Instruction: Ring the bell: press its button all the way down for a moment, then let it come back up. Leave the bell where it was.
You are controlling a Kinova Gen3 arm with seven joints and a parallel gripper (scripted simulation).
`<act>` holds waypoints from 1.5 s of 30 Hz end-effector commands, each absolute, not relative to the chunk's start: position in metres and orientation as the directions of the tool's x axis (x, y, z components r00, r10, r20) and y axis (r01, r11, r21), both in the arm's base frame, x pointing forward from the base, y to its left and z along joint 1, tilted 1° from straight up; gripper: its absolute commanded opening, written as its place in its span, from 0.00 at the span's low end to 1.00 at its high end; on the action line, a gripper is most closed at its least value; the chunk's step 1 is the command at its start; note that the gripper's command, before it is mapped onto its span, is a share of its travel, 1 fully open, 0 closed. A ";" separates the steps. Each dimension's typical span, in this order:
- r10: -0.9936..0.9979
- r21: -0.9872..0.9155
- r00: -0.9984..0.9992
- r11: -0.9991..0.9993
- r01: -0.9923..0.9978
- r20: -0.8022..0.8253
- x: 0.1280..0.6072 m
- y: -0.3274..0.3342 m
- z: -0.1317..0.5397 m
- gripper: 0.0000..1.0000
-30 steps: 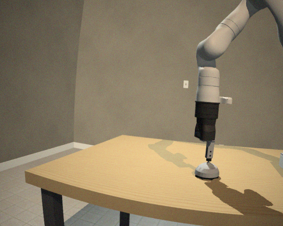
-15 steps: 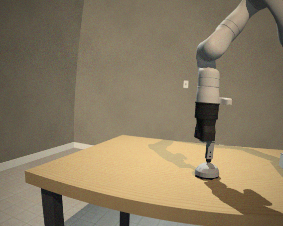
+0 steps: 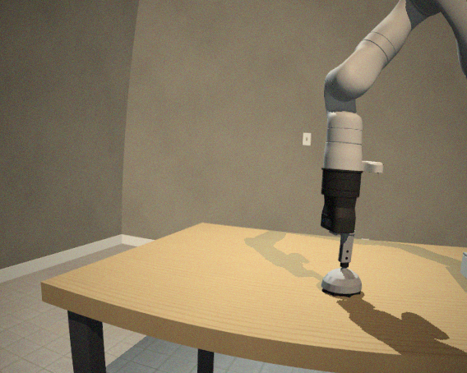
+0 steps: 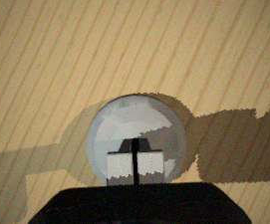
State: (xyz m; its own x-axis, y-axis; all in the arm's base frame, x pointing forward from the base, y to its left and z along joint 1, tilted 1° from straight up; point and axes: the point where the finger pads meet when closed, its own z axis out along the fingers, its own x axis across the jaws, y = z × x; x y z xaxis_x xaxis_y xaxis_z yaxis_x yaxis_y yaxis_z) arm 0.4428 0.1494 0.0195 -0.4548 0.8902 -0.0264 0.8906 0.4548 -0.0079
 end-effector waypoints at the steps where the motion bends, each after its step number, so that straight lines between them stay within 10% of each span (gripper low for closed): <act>1: 0.893 -0.008 -0.449 0.449 0.894 -0.020 0.441 0.152 0.017 0.17; 45: 0.895 -0.008 -0.447 0.446 0.895 -0.022 0.442 0.152 0.041 0.17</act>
